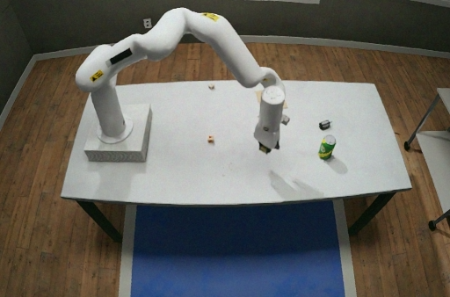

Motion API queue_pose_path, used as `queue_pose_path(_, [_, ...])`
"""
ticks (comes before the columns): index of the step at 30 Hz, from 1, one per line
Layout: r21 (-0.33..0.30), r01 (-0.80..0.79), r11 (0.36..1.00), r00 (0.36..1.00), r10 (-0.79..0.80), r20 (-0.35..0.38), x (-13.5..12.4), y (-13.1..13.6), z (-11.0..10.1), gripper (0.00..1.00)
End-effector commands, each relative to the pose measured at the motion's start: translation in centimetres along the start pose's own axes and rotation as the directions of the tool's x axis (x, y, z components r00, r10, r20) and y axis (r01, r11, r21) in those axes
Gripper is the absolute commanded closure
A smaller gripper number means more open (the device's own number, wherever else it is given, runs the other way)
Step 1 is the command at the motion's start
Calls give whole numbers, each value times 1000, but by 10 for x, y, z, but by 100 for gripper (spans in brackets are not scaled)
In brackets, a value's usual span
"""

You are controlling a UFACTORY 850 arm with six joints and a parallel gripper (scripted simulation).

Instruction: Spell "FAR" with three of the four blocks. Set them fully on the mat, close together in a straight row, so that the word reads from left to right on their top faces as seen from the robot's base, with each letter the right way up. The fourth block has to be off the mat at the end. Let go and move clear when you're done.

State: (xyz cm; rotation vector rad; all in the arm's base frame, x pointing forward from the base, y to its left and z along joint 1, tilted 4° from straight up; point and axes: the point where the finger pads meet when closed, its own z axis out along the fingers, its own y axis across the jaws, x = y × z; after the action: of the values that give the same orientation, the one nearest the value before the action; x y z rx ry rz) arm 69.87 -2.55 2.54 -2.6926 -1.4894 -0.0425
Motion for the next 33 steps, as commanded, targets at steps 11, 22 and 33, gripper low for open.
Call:
queue_pose_path(11, [2, 4, 1000, 1000, -4, -26, 0, -1, 34, 77])
queue_pose_path(22, [5, 5, 1000, 975, -4, -223, -1, -1, 35, 77])
queue_pose_path(33, [7, 5, 1000, 934, -3, -357, -3, -2, 36, 77])
